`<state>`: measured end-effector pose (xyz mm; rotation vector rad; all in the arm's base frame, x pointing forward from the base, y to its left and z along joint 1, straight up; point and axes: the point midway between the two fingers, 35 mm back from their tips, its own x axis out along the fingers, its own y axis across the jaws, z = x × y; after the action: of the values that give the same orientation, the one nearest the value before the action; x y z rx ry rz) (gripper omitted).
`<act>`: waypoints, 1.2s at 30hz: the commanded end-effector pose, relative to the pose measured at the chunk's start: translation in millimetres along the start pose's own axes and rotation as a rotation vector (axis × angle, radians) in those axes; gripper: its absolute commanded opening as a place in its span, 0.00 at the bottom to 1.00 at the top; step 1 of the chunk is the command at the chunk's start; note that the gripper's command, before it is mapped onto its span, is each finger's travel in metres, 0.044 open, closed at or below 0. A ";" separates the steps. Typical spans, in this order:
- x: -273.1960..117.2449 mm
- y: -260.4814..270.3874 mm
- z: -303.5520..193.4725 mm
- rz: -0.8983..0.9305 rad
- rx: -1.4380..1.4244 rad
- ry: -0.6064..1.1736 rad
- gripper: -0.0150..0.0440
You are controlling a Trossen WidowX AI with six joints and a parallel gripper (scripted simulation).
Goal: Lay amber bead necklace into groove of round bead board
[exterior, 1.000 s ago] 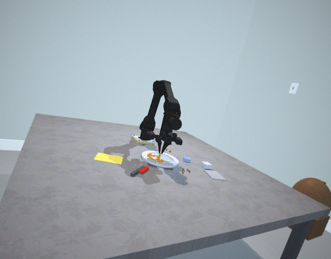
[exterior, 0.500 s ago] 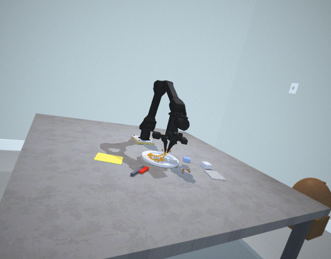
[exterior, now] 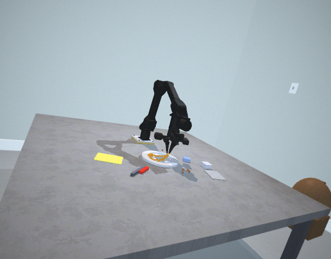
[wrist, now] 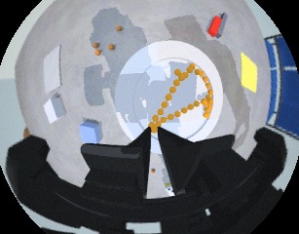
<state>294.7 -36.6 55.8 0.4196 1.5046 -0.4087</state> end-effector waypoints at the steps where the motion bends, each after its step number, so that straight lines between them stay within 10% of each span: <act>1: 7.2 -0.3 0.0 -0.004 0.003 -0.001 0.25; 12: 14.5 -0.5 -0.3 -0.004 0.003 -0.001 0.25; 29: -0.4 0.1 0.4 -0.001 0.002 -0.003 1.00; 36: -3.6 -0.6 -1.7 -0.005 0.002 0.006 1.00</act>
<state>293.6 -36.3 56.5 0.4184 1.5130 -0.4110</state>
